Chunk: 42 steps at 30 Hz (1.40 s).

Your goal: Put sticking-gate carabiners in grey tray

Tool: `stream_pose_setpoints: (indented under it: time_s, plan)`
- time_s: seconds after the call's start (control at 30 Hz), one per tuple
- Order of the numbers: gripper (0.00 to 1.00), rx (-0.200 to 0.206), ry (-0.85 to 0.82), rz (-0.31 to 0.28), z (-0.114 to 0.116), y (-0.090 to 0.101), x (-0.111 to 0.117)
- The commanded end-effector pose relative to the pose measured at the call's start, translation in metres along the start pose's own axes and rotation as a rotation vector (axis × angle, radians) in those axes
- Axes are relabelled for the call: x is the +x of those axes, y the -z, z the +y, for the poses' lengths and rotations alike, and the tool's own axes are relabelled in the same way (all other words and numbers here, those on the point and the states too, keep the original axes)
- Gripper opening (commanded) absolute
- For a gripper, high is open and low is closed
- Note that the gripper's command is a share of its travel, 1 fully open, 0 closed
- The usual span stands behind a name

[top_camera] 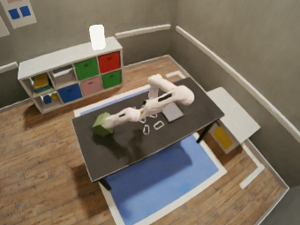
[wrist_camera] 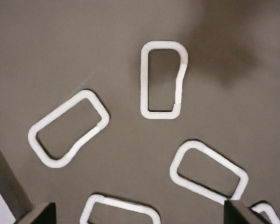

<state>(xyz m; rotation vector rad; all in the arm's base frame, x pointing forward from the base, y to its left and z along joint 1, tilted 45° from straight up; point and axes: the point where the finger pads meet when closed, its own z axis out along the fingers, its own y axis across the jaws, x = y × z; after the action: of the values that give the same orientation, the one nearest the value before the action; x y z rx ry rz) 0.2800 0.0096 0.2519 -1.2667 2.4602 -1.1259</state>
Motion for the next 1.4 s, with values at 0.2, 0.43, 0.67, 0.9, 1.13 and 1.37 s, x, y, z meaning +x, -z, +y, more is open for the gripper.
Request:
stream_pose_setpoints:
  time_s: [0.2, 0.43, 0.67, 0.9, 1.13, 1.37]
  plan:
    - [1.00, 0.002, -0.012, -0.007, 0.000, -0.009, 0.006]
    - [1.00, 0.003, -0.002, -0.001, 0.014, -0.052, 0.044]
    - [1.00, 0.003, -0.002, -0.001, 0.014, -0.052, 0.044]
    - [1.00, 0.004, 0.003, -0.002, 0.027, -0.095, 0.081]
    - [1.00, 0.004, 0.003, -0.002, 0.027, -0.095, 0.081]
    - [1.00, 0.004, 0.003, -0.002, 0.027, -0.095, 0.081]
